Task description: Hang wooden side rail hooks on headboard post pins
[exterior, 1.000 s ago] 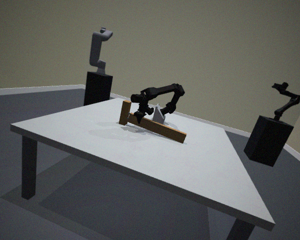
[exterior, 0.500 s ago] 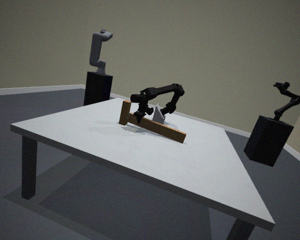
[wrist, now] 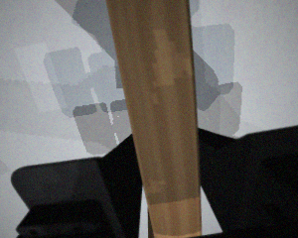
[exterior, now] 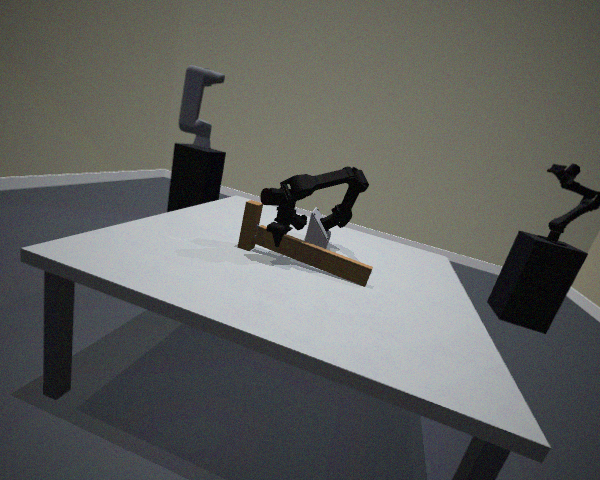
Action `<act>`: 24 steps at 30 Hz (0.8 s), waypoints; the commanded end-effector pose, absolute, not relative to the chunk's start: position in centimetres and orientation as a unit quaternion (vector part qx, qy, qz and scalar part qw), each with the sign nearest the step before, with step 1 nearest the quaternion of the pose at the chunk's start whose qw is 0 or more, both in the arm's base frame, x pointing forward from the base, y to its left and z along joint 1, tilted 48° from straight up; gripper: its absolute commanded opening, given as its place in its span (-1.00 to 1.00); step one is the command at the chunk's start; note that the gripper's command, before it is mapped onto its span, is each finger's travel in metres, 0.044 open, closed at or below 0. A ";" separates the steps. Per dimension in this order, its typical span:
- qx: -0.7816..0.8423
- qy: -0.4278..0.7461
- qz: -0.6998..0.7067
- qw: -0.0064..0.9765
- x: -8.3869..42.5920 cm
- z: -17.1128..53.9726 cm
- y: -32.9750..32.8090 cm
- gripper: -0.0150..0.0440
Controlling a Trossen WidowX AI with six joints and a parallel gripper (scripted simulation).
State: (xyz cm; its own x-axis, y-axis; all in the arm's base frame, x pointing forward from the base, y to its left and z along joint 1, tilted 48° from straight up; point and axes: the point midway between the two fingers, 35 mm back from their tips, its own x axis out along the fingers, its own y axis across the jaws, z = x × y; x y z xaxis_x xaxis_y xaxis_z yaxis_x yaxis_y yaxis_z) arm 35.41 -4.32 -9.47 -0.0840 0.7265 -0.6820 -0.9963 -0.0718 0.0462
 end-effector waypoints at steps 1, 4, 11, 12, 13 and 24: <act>-0.255 0.267 0.684 0.630 35.3 -9.5 -4.8 -0.49; -0.255 0.267 0.684 0.630 35.3 -9.6 -4.8 -0.49; -0.255 0.267 0.684 0.630 35.4 -9.6 -4.8 -0.49; -0.255 0.267 0.684 0.630 35.4 -9.6 -4.8 -0.49; -0.255 0.267 0.684 0.630 35.4 -9.6 -4.8 -0.49; -0.255 0.267 0.684 0.630 35.4 -9.6 -5.0 -0.49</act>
